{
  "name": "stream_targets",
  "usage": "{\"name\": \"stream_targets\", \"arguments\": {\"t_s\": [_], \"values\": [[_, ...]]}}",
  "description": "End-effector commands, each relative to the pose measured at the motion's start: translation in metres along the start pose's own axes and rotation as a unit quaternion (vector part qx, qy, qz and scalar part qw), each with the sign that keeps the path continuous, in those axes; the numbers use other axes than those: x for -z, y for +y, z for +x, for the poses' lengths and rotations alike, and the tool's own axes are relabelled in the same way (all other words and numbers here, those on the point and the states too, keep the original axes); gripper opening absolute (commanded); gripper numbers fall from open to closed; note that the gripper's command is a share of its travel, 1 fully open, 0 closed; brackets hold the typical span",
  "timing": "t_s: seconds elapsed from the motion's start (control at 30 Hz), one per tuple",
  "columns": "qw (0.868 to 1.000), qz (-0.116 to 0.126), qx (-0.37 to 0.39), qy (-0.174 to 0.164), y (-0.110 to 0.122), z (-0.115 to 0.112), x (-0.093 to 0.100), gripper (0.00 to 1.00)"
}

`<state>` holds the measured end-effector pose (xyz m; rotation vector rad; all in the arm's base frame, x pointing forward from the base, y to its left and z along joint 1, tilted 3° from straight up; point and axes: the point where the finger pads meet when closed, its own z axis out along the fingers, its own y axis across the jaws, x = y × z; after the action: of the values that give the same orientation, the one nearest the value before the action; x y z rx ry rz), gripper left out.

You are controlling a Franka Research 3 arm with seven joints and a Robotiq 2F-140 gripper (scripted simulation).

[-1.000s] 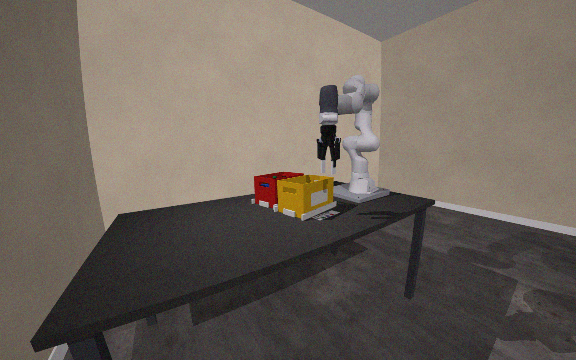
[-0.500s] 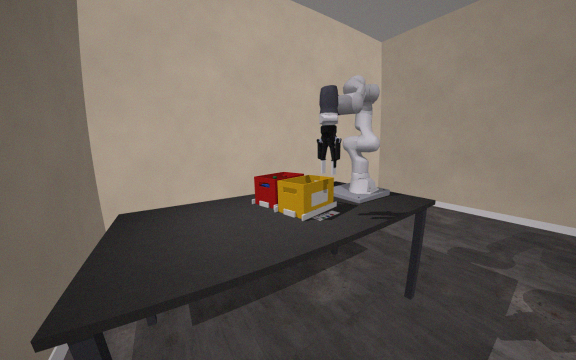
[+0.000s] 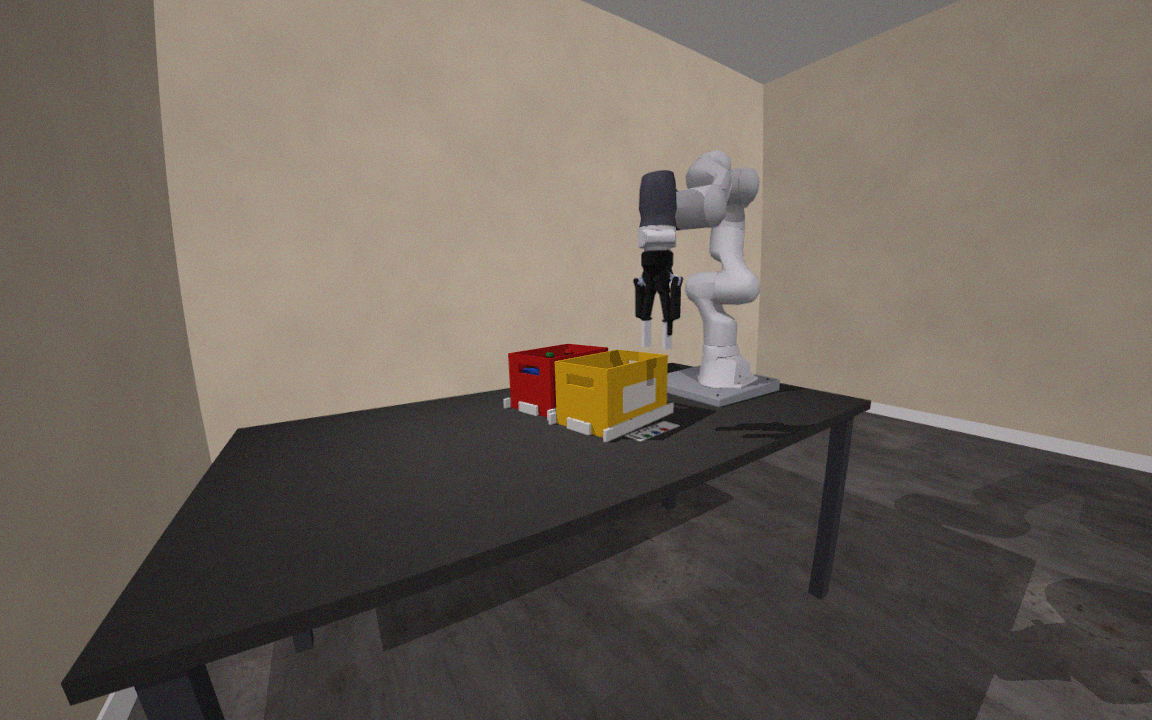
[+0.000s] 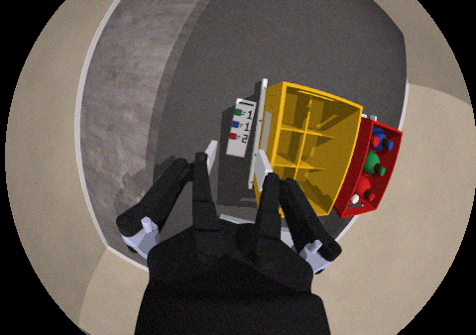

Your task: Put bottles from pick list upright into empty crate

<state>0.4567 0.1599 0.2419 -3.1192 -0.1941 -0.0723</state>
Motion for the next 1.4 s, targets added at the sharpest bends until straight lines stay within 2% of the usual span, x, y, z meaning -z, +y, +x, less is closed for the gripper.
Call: {"name": "stream_targets", "arguments": {"t_s": [0.0, 0.27, 0.5, 0.57, 0.63, 0.67, 0.9, 1.13, 1.2, 1.23, 1.37], "values": [[1.000, 0.001, 0.002, 0.002, -0.001, 0.001, 0.000, 0.38], [1.000, 0.001, 0.002, 0.002, -0.001, 0.001, 0.000, 0.38], [0.994, 0.002, -0.113, 0.002, 0.033, 0.002, 0.010, 0.38], [0.991, 0.002, -0.134, 0.002, 0.042, 0.002, 0.012, 0.38], [0.991, 0.002, -0.134, 0.002, 0.042, 0.002, 0.012, 0.38], [0.987, 0.002, -0.163, 0.002, 0.047, 0.002, 0.013, 0.38], [0.973, 0.003, -0.232, 0.004, 0.081, 0.004, 0.023, 0.38], [0.952, 0.004, -0.305, 0.006, 0.115, 0.005, 0.032, 0.38], [0.952, 0.004, -0.305, 0.006, 0.115, 0.005, 0.032, 0.38], [0.943, 0.004, -0.332, 0.006, 0.120, 0.005, 0.033, 0.38], [0.930, 0.005, -0.368, 0.006, 0.139, 0.005, 0.038, 0.38]]}}
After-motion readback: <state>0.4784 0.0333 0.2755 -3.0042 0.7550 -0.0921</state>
